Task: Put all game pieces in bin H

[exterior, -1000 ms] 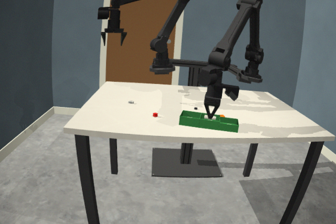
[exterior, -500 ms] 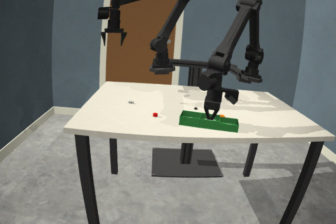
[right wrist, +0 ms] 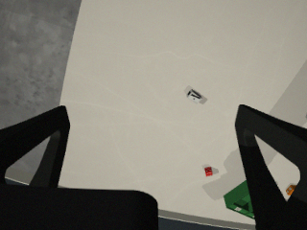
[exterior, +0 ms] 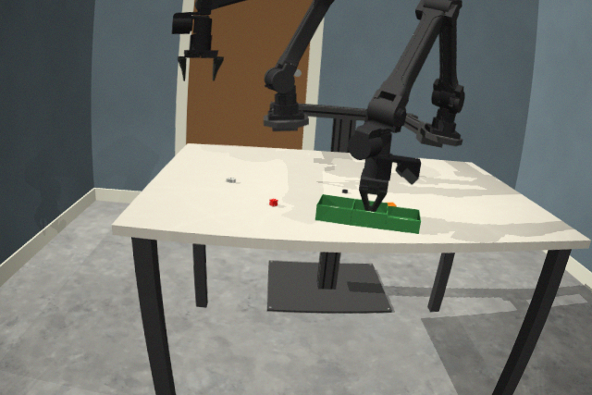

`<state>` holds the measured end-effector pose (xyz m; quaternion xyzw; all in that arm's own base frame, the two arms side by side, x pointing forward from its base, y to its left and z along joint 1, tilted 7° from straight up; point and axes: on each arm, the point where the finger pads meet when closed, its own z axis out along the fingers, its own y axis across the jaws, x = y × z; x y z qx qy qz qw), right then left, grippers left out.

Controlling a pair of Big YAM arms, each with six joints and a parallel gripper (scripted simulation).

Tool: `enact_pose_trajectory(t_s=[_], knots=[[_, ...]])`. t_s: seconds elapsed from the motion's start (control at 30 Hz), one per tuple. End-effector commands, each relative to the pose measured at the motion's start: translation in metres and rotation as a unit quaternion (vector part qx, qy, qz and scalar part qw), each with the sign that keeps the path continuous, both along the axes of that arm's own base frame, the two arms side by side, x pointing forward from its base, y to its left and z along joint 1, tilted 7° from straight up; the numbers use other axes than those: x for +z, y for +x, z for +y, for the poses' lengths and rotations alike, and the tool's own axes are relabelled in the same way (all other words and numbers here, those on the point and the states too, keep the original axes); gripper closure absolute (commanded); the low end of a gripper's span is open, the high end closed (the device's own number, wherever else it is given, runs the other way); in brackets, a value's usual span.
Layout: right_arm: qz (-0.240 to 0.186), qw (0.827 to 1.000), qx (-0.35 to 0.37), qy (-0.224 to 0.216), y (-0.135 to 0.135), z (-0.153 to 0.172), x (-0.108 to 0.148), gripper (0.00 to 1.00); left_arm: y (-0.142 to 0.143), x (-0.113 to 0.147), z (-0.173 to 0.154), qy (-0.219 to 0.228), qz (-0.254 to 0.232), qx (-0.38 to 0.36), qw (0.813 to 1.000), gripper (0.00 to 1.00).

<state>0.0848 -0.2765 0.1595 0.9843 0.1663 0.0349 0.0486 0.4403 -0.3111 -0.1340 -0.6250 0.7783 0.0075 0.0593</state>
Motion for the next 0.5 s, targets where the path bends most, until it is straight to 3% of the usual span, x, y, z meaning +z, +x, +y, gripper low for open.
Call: enact_pose_trajectory(t_s=[0.0,0.47], knots=[[-0.001,1.000,-0.009,0.000,-0.004,0.004,0.004,0.00,0.023,0.019,-0.008,-0.013,-0.020,0.000,1.000,0.69],[-0.001,1.000,-0.009,0.000,-0.004,0.004,0.004,0.00,0.017,0.034,-0.012,-0.014,-0.021,0.000,1.000,0.69]])
